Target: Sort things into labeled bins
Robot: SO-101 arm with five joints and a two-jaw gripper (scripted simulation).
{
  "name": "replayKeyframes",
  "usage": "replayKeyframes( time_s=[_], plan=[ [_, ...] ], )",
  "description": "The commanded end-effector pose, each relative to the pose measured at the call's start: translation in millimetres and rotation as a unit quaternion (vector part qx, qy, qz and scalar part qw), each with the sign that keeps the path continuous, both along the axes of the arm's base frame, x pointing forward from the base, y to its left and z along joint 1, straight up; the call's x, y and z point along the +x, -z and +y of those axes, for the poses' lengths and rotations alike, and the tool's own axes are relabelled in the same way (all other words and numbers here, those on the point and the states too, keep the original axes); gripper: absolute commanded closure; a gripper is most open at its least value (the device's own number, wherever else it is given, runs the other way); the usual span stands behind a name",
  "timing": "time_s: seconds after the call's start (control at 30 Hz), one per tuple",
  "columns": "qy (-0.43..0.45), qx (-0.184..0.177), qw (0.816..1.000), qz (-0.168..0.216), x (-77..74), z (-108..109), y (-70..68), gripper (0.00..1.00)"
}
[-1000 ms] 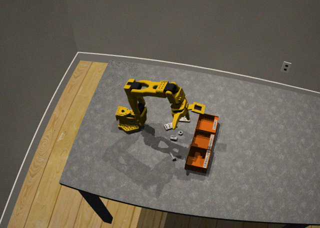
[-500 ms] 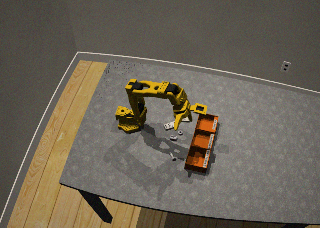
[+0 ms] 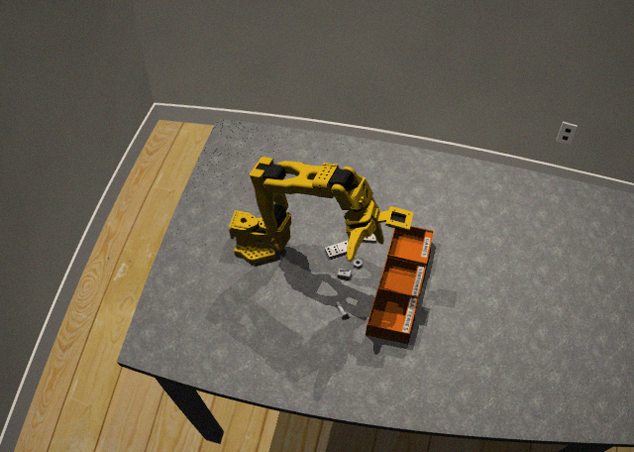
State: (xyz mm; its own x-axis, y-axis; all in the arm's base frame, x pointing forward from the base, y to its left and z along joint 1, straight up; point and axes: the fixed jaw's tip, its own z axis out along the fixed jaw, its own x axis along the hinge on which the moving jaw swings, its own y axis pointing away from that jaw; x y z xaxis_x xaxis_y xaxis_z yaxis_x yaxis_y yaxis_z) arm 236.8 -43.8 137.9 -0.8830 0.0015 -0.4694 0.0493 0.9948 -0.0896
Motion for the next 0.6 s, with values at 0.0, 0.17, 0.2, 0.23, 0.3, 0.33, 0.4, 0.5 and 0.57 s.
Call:
replayKeyframes(
  time_s=[0.0,0.17,0.2,0.23,0.3,0.33,0.4,0.5,0.57],
  plan=[
    [0.001,-0.008,1.000,-0.030,5.3,-3.5,-10.3,0.00],
    [0.001,-0.008,1.000,-0.030,5.3,-3.5,-10.3,0.00],
    [0.001,-0.008,1.000,-0.030,5.3,-3.5,-10.3,0.00],
    [0.001,-0.008,1.000,-0.030,5.3,-3.5,-10.3,0.00],
    [0.001,-0.008,1.000,-0.030,5.3,-3.5,-10.3,0.00],
    [0.001,-0.008,1.000,-0.030,5.3,-3.5,-10.3,0.00],
    [0.001,-0.008,1.000,-0.030,5.4,-3.5,-10.3,0.00],
    [0.002,-0.009,0.999,-0.032,6.6,-4.6,-10.8,0.00],
    [0.003,-0.012,0.999,-0.037,9.2,-6.9,-11.9,0.00]
  ],
)
